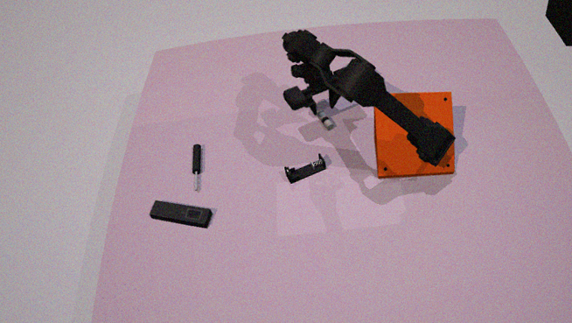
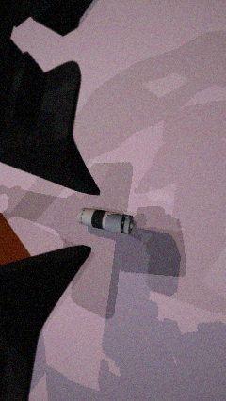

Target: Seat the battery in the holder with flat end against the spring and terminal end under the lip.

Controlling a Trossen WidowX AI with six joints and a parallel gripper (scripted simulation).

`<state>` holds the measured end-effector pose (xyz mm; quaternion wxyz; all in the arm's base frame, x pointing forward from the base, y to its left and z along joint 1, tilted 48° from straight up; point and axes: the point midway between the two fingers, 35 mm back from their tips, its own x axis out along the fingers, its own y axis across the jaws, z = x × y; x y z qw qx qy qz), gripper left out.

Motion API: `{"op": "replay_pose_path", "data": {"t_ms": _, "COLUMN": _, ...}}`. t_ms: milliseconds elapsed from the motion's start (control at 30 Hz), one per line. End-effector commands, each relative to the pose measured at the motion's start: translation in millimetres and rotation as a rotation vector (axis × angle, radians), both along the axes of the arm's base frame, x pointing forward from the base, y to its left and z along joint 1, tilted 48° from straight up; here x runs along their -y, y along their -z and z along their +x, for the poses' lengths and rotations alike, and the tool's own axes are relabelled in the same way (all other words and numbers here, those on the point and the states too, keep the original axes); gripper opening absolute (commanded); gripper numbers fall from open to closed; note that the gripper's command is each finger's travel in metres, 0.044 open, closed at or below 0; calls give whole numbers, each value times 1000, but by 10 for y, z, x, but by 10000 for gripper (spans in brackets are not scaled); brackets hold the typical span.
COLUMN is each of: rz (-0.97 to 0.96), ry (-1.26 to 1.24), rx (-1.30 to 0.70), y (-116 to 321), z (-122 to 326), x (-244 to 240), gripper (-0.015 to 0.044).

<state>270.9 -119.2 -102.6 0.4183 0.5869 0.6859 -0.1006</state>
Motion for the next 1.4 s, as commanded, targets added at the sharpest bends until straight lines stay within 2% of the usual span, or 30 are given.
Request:
{"op": "replay_pose_path", "data": {"t_ms": 0, "rz": 8, "ry": 3, "rx": -9, "y": 58, "z": -8, "x": -70, "gripper": 230}}
{"op": "replay_pose_path", "data": {"t_ms": 733, "rz": 11, "ry": 3, "rx": -9, "y": 278, "z": -4, "x": -318, "gripper": 230}}
{"op": "replay_pose_path", "data": {"t_ms": 900, "rz": 11, "ry": 3, "rx": -9, "y": 278, "z": -4, "x": -318, "gripper": 99}}
{"op": "replay_pose_path", "data": {"t_ms": 1067, "rz": 11, "ry": 3, "rx": -9, "y": 278, "z": -4, "x": -318, "gripper": 68}}
{"op": "replay_pose_path", "data": {"t_ms": 1233, "rz": 11, "ry": 3, "rx": -9, "y": 268, "z": -4, "x": -306, "gripper": 68}}
{"op": "replay_pose_path", "data": {"t_ms": 1367, "rz": 8, "ry": 3, "rx": -9, "y": 41, "z": -9, "x": -52, "gripper": 68}}
